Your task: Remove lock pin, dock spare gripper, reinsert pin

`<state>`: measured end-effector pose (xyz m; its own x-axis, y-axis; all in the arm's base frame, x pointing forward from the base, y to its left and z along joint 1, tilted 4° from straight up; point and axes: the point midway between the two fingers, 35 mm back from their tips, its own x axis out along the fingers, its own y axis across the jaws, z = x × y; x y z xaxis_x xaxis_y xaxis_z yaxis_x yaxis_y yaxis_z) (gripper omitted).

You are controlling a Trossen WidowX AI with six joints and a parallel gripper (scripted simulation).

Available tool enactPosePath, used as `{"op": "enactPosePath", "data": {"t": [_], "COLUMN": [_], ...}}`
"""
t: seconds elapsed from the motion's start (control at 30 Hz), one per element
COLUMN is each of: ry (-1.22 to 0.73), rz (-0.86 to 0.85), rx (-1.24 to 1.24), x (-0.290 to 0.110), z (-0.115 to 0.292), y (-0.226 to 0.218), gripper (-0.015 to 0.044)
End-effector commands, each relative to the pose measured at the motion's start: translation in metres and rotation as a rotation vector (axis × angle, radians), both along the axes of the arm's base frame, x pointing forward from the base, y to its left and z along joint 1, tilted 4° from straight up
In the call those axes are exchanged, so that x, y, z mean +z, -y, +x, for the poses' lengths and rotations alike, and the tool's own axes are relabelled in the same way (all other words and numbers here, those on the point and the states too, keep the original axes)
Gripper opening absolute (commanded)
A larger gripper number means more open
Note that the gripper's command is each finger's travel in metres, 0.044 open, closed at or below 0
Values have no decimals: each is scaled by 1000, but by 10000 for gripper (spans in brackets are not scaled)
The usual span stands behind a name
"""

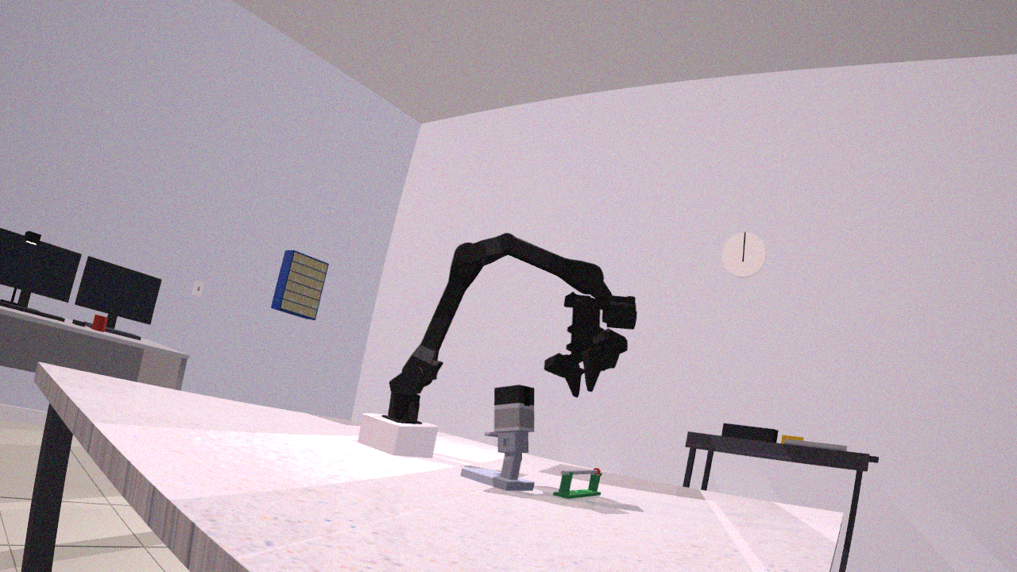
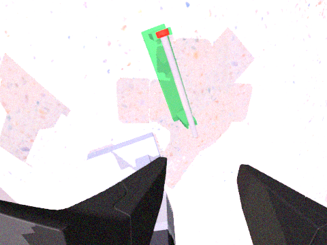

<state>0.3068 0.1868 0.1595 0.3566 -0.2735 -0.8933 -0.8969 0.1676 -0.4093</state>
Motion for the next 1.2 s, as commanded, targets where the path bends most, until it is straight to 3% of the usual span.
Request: {"op": "enactPosePath", "data": {"t": [0.0,0.5,0.93,1.17], "ry": [-358,-379,-379,-379], "rz": [-116,-119,-119,-119], "rx": [315,335,335,335], "x": [-41,-46,-115,-124], "z": [47,52,55,55], "y": [11,15,18,18], "gripper": [180,180,180,180]}}
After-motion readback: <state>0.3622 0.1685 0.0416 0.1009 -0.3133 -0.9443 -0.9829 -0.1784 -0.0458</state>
